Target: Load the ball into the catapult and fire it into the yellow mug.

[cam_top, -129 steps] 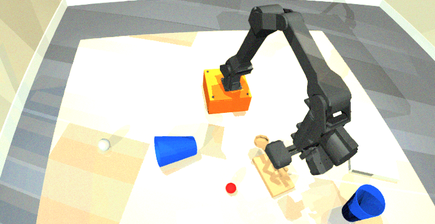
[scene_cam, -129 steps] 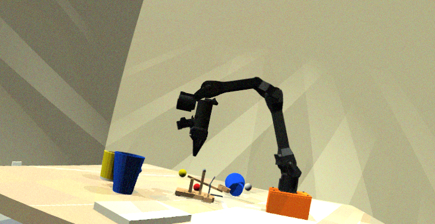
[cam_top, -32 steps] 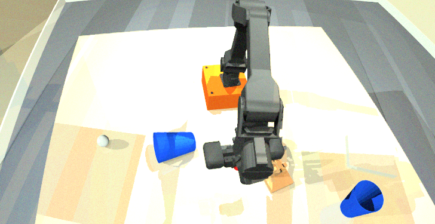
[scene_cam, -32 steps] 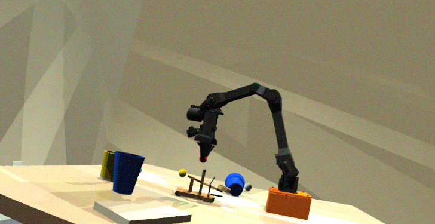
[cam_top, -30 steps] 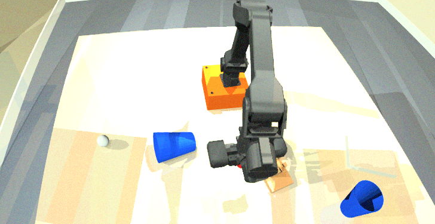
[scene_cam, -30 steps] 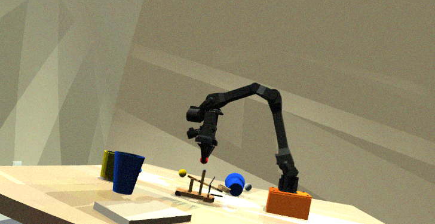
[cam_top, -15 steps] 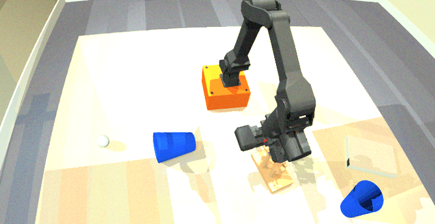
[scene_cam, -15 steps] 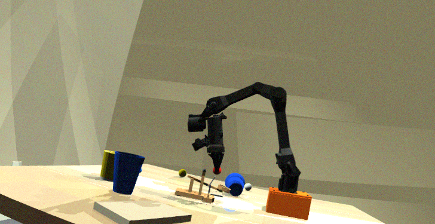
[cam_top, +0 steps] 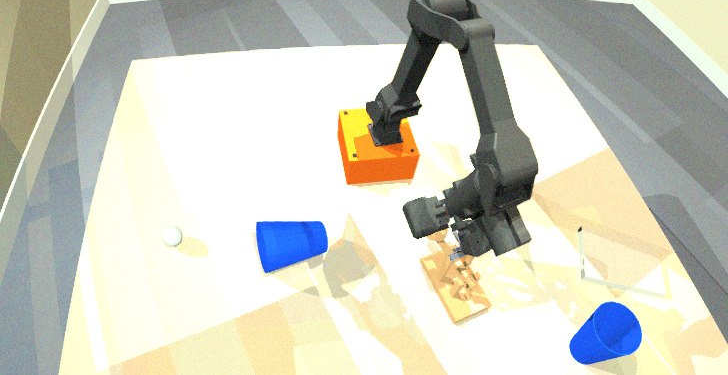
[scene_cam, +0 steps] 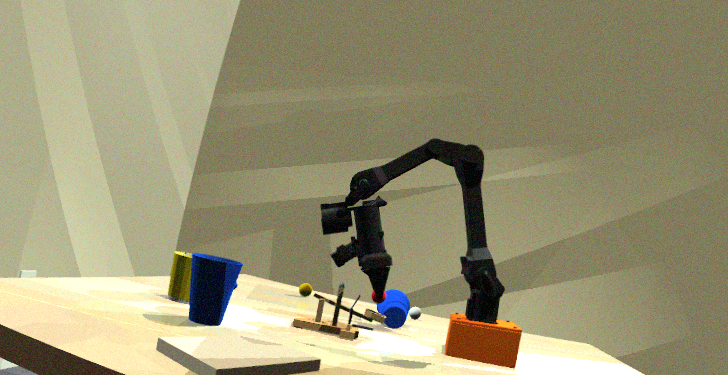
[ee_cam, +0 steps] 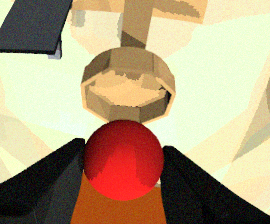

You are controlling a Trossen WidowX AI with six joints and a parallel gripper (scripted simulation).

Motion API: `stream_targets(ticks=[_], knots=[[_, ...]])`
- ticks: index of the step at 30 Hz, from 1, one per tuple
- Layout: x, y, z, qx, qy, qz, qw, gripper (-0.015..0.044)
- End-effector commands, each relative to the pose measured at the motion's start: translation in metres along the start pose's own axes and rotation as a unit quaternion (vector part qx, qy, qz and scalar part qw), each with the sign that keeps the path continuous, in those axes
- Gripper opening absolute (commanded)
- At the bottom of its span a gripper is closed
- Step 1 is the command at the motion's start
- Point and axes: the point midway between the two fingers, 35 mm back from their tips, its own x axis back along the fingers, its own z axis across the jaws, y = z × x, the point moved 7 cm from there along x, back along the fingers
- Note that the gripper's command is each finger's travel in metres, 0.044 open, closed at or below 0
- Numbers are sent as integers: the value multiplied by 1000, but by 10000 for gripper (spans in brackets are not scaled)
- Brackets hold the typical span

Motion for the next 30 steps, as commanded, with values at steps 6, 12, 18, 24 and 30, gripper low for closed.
stream_targets(ticks=[6, 12, 18, 24, 30], knots=[[-13, 2, 0, -1, -2, 7, 1000, 0], [-21, 5, 0, -1, -2, 7, 1000, 0], [-17, 5, 0, 0, 0, 2, 1000, 0], [-17, 5, 0, 0, 0, 2, 1000, 105], [-14, 5, 0, 0, 0, 1, 1000, 263]])
